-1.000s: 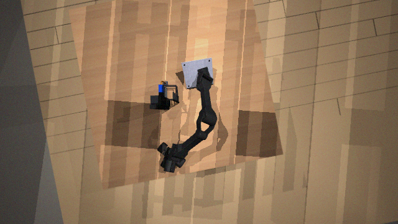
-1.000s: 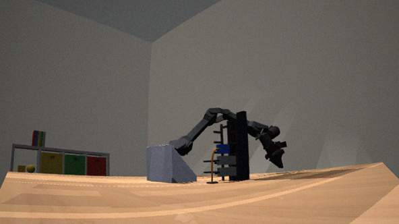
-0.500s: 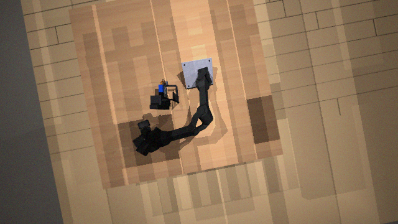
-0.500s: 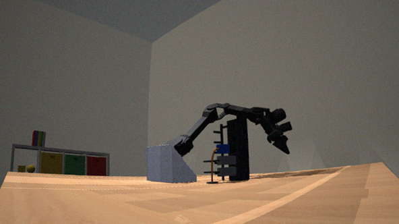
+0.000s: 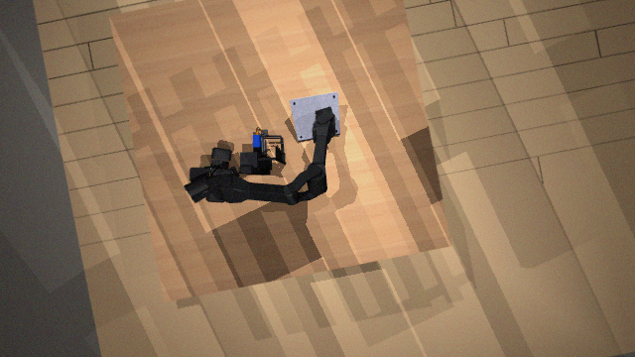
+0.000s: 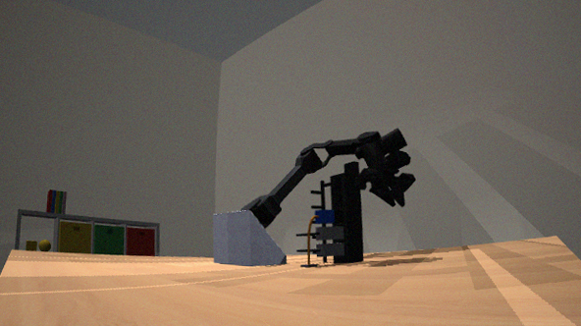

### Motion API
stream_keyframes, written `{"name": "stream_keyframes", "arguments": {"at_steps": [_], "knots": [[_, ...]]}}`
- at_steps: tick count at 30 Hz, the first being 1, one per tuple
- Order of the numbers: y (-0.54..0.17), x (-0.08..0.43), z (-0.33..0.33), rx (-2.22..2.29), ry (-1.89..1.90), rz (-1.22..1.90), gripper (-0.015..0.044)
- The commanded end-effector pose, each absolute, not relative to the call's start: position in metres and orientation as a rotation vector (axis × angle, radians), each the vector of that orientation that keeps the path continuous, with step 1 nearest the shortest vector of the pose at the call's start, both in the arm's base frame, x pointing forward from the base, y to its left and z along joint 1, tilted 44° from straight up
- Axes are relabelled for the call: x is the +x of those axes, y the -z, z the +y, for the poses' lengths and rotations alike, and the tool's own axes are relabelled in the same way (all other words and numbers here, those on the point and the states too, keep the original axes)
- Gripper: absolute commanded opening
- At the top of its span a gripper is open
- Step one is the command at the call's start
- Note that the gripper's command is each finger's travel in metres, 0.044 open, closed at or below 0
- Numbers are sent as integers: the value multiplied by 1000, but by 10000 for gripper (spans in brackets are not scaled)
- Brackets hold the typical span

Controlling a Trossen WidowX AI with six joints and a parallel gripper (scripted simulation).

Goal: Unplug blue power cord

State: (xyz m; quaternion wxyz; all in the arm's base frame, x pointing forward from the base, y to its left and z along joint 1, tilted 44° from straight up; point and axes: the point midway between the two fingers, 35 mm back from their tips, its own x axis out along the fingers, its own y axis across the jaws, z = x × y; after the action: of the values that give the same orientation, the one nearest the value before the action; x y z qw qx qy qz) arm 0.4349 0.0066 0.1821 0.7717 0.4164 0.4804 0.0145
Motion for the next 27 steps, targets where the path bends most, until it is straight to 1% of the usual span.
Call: {"name": "stream_keyframes", "arguments": {"at_steps": [1,7,14,18,27], "knots": [[-152,414,-23,1049,112,1142,160],[-104,366,-63,1308,377,1315,160],[-82,310,-81,1644,657,1481,160],[-77,264,-88,1951,910,1601,160],[-77,262,-88,1969,925,1607,160]]}}
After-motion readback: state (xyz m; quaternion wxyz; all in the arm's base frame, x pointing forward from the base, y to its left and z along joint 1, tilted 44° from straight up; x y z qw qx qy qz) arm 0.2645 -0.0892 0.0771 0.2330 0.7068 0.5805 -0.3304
